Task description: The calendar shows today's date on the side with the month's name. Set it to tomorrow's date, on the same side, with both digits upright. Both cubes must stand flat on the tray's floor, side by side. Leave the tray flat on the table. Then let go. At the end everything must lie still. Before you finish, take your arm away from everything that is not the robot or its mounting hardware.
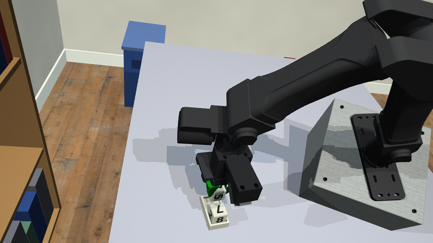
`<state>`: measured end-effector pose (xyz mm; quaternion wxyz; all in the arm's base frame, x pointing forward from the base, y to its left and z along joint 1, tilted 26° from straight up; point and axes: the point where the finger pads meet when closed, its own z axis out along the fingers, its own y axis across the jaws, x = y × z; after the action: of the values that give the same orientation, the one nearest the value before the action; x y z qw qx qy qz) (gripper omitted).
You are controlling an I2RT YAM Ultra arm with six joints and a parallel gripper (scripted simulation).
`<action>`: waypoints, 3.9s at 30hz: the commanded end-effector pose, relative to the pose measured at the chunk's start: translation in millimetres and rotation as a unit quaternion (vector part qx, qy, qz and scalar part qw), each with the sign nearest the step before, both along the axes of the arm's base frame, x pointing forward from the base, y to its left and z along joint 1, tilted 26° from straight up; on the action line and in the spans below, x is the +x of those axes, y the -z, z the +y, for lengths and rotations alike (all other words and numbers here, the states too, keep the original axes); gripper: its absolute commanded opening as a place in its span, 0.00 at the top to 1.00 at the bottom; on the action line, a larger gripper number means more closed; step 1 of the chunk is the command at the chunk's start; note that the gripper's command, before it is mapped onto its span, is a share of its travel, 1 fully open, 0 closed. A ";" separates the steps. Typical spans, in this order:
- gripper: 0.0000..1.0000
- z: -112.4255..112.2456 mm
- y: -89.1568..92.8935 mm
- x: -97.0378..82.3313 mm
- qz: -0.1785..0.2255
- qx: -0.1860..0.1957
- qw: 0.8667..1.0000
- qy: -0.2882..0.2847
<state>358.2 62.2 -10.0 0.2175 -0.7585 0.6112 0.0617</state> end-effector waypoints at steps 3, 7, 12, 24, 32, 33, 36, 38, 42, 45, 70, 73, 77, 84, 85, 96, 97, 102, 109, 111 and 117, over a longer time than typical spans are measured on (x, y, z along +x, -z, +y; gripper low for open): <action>0.73 -3.5 -3.1 2.9 -0.005 0.001 1.000 0.005; 0.73 -3.5 -3.1 2.9 -0.005 0.001 1.000 0.005; 0.73 -3.7 -3.0 3.1 -0.005 0.001 1.000 0.005; 0.73 -4.4 -2.9 3.8 -0.005 0.001 1.000 0.006; 0.73 -4.4 -2.8 3.9 -0.005 0.001 1.000 0.006; 0.73 -4.4 -2.8 3.9 -0.005 0.001 1.000 0.006; 0.73 -4.4 -2.8 3.9 -0.005 0.001 1.000 0.006; 0.73 -4.4 -2.8 3.9 -0.005 0.001 1.000 0.006; 0.73 -4.4 -2.8 3.9 -0.005 0.001 1.000 0.006; 0.73 -4.4 -2.8 3.9 -0.005 0.001 1.000 0.006; 0.73 -0.1 6.7 5.8 -0.004 0.001 1.000 0.006; 0.73 1.0 9.2 6.3 -0.004 0.001 1.000 0.006; 0.73 2.5 12.5 7.0 -0.004 0.001 1.000 0.006; 0.73 4.0 15.8 7.6 -0.004 0.001 1.000 0.006; 0.73 4.3 16.4 7.7 -0.004 0.001 1.000 0.006; 0.73 5.6 19.3 8.3 -0.004 0.001 1.000 0.006; 0.73 5.6 19.3 8.3 -0.004 0.001 1.000 0.006; 0.73 5.6 19.3 8.3 -0.004 0.001 1.000 0.006; 0.73 5.6 19.3 8.3 -0.004 0.001 1.000 0.006; 0.73 5.6 19.3 8.3 -0.004 0.001 1.000 0.006; 0.73 5.6 19.3 8.3 -0.004 0.001 1.000 0.006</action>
<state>364.6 68.7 -31.8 0.2186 -0.7556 0.6145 0.0610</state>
